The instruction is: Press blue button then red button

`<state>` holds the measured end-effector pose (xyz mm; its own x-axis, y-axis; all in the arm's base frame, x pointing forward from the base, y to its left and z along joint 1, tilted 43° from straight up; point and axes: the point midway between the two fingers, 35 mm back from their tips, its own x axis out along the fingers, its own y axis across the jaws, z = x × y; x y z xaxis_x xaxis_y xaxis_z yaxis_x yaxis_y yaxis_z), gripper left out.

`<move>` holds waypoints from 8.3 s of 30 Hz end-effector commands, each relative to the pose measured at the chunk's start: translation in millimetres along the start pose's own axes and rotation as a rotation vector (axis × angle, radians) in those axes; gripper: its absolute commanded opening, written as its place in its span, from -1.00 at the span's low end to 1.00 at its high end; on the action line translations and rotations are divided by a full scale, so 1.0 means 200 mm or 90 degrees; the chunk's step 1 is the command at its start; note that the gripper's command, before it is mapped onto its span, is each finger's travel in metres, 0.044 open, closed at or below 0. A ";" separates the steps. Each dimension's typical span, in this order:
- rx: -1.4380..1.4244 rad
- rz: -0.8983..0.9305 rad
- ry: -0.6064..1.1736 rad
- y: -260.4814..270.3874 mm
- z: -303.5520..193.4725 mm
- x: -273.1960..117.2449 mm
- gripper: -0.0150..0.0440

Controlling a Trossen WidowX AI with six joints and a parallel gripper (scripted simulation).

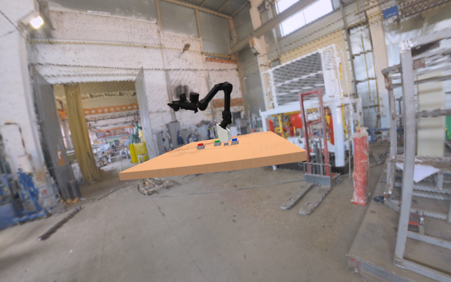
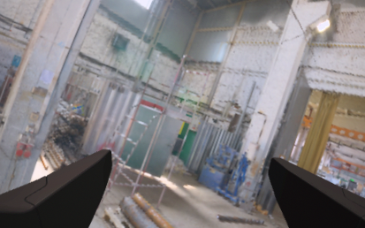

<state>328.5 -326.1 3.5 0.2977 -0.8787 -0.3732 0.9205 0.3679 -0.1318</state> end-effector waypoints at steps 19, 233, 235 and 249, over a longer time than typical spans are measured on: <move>-0.345 0.548 0.337 0.71 -0.24 -0.89 0.86; -0.488 0.977 0.789 0.54 -0.77 -1.33 -0.07; -0.492 0.970 0.787 0.58 -0.66 -1.46 0.11; -0.484 0.977 0.786 0.39 -0.17 -2.42 0.86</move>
<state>282.3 112.4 108.5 -0.0292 0.6493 -0.7600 -0.2070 0.7399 0.6401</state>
